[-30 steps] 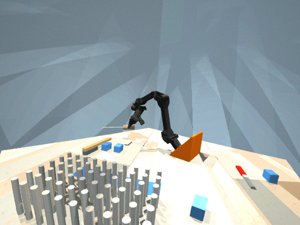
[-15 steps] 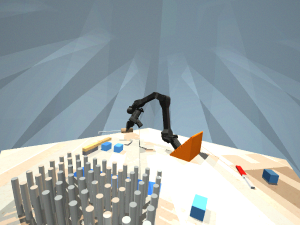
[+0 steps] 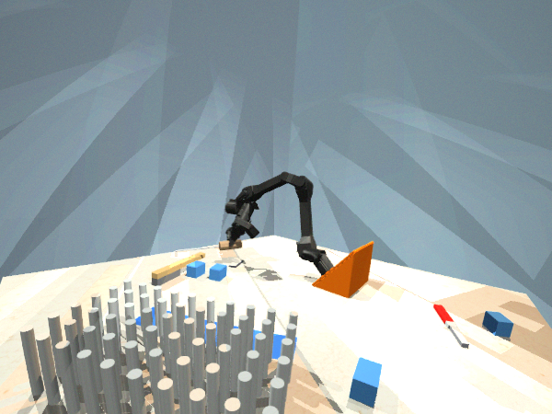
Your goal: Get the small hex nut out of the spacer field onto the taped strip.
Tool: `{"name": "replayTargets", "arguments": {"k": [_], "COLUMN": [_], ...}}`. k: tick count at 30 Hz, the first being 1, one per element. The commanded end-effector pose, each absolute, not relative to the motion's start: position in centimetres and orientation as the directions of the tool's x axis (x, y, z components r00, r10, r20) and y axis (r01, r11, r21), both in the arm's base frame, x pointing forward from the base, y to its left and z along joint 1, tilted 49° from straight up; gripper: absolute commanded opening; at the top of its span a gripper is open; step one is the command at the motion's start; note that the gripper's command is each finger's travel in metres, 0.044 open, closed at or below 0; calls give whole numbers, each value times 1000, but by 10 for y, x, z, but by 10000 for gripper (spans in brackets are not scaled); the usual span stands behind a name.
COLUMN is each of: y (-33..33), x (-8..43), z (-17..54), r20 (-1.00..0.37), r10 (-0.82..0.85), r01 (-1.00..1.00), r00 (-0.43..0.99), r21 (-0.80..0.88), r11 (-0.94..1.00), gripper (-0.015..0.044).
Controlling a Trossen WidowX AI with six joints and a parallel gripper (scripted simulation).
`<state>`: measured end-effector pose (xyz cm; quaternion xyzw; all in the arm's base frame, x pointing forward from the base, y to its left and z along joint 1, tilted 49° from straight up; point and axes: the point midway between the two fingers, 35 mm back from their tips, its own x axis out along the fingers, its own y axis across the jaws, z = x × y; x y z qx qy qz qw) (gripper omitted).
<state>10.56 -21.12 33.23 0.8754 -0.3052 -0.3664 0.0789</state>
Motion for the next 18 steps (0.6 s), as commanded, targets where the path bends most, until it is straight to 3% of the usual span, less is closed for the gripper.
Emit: {"name": "replayTargets", "arguments": {"k": [1,18], "y": [-210,-196], "x": [115,159], "z": [326,302], "r20": [-618,-709], "r10": [-564,-459], "r01": [-450,-306], "r00": [548,536], "r21": [350,344], "r11": [-822,-888], "gripper": [0,0]}}
